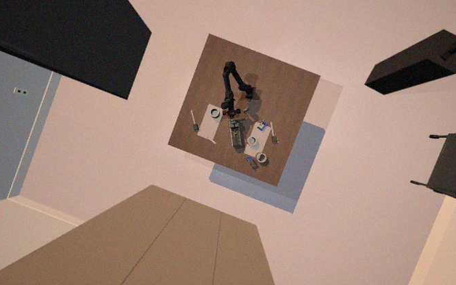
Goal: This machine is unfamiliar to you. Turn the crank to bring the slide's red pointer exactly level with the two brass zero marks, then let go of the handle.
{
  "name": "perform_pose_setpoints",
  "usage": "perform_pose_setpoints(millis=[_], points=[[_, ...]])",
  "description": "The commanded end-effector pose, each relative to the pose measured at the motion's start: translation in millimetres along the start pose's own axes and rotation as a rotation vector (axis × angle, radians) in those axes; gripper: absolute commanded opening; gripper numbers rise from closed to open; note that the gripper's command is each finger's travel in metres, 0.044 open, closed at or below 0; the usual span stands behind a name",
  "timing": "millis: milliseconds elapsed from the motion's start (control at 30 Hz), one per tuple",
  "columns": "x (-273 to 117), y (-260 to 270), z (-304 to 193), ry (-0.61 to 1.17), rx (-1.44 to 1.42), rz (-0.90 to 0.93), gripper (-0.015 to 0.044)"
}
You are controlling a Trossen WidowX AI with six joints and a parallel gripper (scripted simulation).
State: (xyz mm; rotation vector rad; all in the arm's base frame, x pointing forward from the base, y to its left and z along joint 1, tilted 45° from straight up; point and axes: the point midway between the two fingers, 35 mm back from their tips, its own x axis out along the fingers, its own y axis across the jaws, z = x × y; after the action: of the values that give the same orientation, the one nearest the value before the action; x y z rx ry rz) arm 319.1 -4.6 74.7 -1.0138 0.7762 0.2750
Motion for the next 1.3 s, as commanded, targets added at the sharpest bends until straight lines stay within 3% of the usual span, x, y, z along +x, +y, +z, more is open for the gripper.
perform_pose_setpoints(millis=[0,1267], points=[[3.3,8.1,-3.3,0.01,-0.004,0.021,0.0],[3.9,13.4,-4.0,0.01,-0.004,0.022,0.0]])
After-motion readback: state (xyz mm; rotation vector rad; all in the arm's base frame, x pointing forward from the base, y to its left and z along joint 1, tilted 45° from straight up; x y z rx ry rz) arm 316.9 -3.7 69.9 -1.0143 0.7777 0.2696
